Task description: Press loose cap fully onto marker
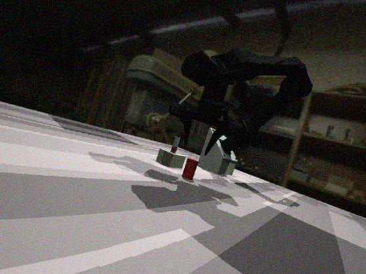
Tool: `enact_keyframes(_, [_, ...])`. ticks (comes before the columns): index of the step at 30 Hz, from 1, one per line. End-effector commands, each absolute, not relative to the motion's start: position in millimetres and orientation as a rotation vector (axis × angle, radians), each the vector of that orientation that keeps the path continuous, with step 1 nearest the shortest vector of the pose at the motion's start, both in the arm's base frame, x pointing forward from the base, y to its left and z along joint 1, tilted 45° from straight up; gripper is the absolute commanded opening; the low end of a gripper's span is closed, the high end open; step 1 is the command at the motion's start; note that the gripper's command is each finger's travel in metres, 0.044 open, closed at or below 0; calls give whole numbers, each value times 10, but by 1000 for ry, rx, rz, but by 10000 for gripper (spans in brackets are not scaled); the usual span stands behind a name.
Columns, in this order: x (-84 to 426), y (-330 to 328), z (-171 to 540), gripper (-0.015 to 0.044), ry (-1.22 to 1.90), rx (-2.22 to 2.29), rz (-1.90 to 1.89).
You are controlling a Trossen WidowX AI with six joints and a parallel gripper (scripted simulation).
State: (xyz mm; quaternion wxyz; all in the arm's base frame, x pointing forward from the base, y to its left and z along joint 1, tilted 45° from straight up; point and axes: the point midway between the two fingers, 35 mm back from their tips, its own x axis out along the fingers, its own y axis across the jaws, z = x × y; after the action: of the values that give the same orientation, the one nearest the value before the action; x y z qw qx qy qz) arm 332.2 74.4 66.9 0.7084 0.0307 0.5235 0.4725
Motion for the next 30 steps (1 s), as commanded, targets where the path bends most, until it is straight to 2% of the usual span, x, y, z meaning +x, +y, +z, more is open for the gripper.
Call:
enact_keyframes(1, [3317, 789, 632, 249, 1160, 74, 1048])
enact_keyframes(30, [3315, 1118, 309, 249, 1159, 76, 1049])
